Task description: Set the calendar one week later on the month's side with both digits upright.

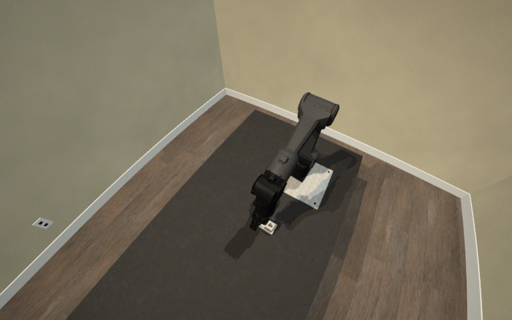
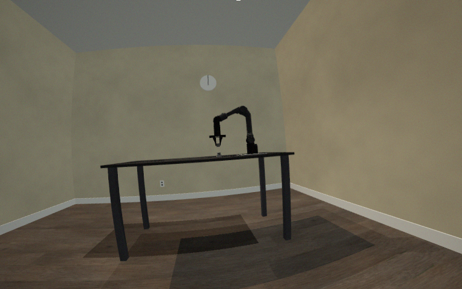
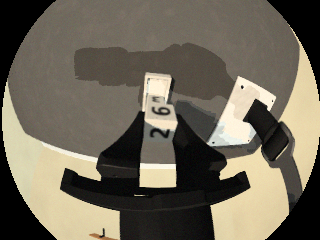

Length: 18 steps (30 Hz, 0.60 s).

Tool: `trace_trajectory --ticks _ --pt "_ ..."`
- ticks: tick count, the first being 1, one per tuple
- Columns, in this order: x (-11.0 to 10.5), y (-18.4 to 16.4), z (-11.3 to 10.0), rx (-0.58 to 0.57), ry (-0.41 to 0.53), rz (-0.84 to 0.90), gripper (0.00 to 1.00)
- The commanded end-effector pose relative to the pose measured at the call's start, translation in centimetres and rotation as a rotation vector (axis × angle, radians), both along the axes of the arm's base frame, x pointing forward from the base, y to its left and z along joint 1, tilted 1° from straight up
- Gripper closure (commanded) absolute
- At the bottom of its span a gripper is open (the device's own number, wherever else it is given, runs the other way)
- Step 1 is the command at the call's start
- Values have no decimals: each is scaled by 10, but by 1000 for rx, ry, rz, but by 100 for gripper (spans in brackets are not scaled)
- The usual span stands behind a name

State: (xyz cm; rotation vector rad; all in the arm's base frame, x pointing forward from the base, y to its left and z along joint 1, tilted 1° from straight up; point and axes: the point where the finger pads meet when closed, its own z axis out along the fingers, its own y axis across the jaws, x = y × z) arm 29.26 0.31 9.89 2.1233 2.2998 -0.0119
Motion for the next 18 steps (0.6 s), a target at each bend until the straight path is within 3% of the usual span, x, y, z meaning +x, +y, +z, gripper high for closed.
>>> trace_trajectory --ticks 1,18 --pt "0 -1 -5 -1 3 -1 67" --pt "0 -1 -63 -1 3 -1 67"
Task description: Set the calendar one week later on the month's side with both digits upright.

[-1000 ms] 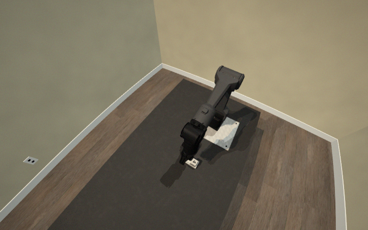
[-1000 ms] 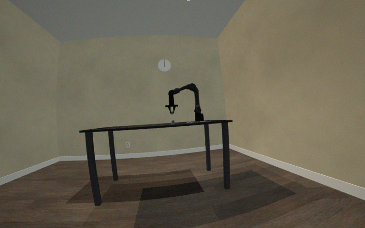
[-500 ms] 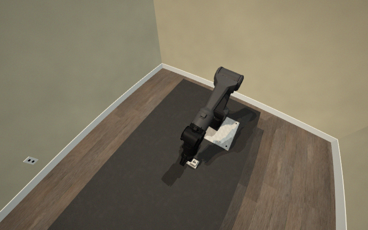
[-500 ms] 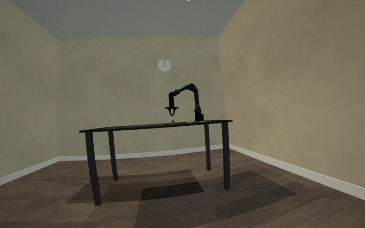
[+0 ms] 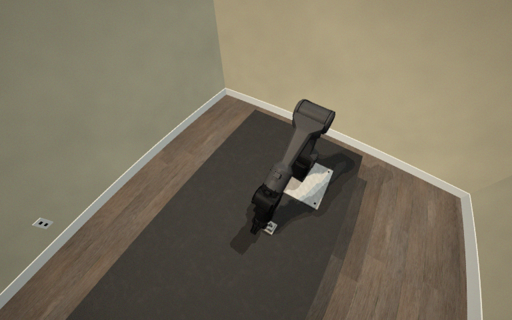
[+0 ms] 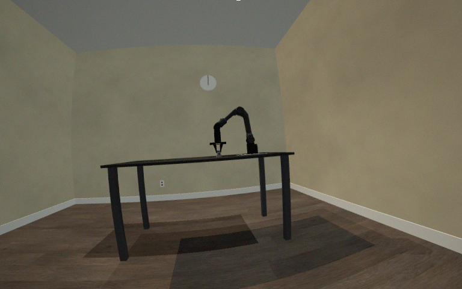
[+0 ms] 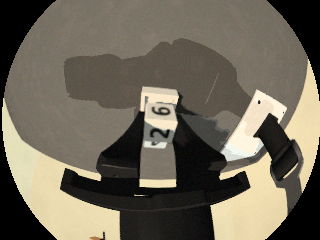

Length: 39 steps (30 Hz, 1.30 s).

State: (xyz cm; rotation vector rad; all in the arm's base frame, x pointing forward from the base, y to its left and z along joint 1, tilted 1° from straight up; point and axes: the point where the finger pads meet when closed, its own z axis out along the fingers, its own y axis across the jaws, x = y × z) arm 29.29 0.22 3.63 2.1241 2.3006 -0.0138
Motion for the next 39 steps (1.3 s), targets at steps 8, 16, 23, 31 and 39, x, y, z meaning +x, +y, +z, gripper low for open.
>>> trace_trajectory --ticks 8,16,23,31,39 --pt "0 0 -6 -1 -2 -1 67" --pt "0 0 -6 -1 -1 -1 67" --pt "0 0 -6 -1 -1 -1 67" --pt "0 0 -6 -1 -1 -1 67" --pt "0 0 -6 -1 -1 -1 67"
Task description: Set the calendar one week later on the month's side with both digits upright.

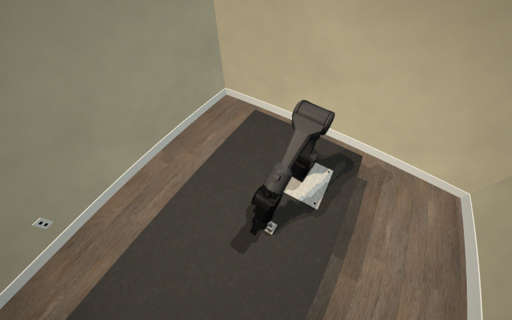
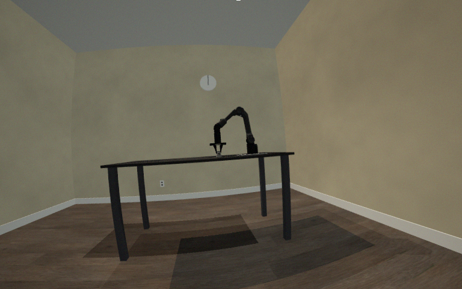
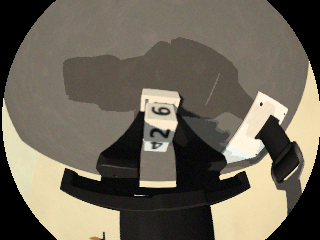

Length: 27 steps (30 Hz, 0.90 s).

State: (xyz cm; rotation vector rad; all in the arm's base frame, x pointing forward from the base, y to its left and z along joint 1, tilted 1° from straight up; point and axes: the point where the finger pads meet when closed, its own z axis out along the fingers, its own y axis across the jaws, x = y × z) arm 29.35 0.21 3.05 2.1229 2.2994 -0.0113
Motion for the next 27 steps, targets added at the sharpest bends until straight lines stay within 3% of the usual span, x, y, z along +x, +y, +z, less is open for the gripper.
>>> trace_trajectory --ticks 1,27 --pt "0 0 0 -1 1 -1 67" --pt "0 -1 -10 -1 2 -1 67"
